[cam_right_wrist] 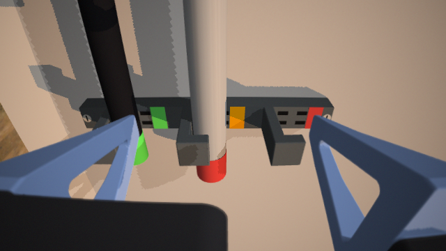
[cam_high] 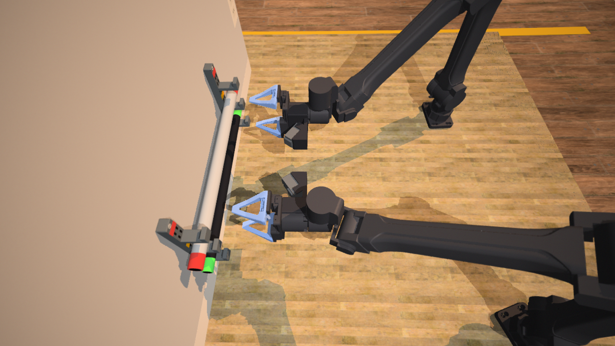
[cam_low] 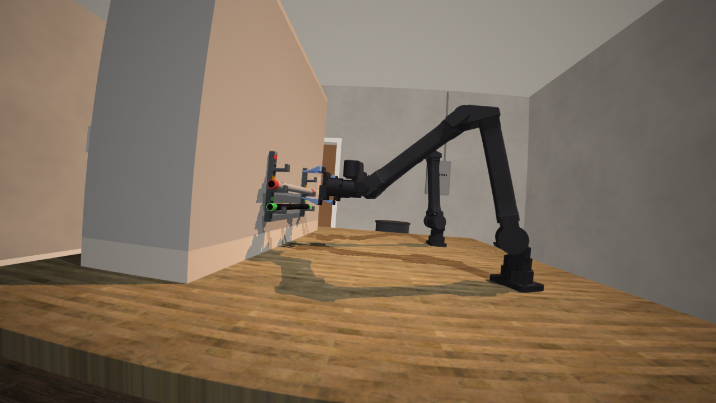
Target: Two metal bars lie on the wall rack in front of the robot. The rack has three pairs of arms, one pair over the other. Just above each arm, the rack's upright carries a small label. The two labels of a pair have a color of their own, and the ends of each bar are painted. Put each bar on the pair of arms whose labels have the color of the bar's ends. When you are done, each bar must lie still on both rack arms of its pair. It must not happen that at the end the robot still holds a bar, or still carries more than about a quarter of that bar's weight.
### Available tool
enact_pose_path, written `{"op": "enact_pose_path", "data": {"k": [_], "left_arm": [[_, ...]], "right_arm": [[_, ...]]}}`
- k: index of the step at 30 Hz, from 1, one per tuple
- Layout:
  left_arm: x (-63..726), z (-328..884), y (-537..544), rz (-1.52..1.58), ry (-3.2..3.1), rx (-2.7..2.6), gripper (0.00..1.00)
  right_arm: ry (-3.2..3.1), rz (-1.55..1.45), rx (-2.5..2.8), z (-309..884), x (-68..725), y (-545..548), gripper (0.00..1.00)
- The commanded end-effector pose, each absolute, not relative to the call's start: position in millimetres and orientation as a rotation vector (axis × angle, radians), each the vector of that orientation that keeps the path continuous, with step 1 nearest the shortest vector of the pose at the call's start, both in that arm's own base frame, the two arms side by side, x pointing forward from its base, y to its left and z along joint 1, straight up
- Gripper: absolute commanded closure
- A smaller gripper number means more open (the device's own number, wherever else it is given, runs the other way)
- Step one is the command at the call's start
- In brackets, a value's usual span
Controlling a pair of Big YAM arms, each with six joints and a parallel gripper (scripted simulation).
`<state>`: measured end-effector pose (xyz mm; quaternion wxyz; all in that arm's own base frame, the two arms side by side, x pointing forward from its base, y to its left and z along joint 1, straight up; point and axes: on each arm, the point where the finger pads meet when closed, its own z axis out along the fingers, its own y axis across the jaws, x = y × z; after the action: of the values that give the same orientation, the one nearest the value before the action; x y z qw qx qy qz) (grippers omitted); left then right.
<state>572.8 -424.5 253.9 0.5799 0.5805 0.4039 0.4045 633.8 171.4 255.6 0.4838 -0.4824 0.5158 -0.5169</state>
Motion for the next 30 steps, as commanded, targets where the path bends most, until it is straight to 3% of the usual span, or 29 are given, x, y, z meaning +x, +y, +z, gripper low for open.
{"op": "enact_pose_path", "data": {"k": [1, 30], "left_arm": [[585.0, 303.5, -424.4, 0.948, 0.932, 1.269, 0.00], [584.4, 321.6, -424.1, 0.947, 0.933, 1.269, 0.00]], "right_arm": [[1.235, -1.263, -1.102, 294.7, 643.0, 168.8, 0.00], [1.237, -1.262, -1.105, 311.2, 641.7, 168.4, 0.00]]}}
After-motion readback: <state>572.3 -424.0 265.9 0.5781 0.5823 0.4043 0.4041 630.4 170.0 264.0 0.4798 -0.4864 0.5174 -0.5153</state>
